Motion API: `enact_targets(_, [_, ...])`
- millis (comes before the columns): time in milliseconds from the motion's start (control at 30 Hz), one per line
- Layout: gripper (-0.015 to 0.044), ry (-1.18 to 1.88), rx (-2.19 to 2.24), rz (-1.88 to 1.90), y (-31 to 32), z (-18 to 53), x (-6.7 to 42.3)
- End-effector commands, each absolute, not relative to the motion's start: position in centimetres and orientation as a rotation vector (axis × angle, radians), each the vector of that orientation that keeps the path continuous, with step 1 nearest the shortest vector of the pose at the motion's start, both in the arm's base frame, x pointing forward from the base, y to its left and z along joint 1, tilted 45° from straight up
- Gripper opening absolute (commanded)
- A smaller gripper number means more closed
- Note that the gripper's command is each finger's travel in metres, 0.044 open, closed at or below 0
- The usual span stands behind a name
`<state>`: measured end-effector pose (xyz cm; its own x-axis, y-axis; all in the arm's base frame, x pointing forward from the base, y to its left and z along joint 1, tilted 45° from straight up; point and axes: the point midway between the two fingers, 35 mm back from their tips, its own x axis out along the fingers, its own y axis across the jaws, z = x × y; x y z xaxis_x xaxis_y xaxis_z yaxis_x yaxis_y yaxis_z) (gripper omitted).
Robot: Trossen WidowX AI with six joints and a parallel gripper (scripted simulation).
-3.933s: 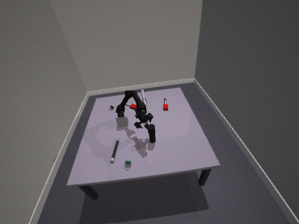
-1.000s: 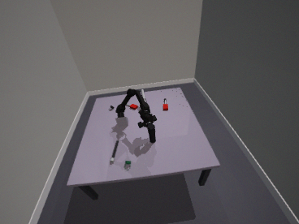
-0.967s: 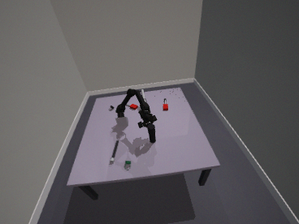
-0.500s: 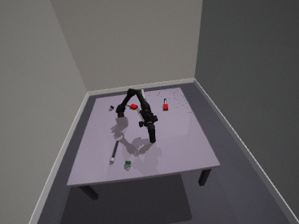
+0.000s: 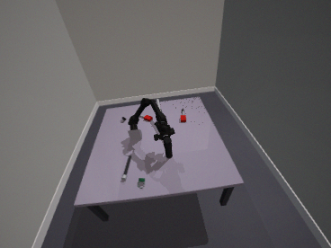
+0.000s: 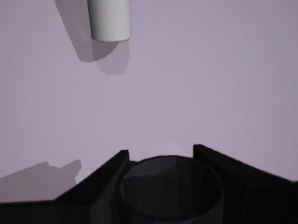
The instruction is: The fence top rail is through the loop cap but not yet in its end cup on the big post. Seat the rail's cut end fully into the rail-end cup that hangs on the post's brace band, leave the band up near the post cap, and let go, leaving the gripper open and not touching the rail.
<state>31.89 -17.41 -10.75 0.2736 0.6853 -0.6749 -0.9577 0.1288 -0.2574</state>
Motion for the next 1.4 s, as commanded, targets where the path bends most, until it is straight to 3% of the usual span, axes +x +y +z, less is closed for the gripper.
enact_targets(0, [0.0000,0.434,-0.754,1.261,-17.4,-10.8,31.7])
enact_targets(367, [0.0000,0.441,-0.748,1.256,-17.4,-10.8,31.8])
enact_targets(933, [0.0440,0.446,-0.743,1.255,-17.4,-8.2,31.7])
enact_targets(1367, [0.0440,0.453,-0.740,1.241,-17.6,-5.3,31.7])
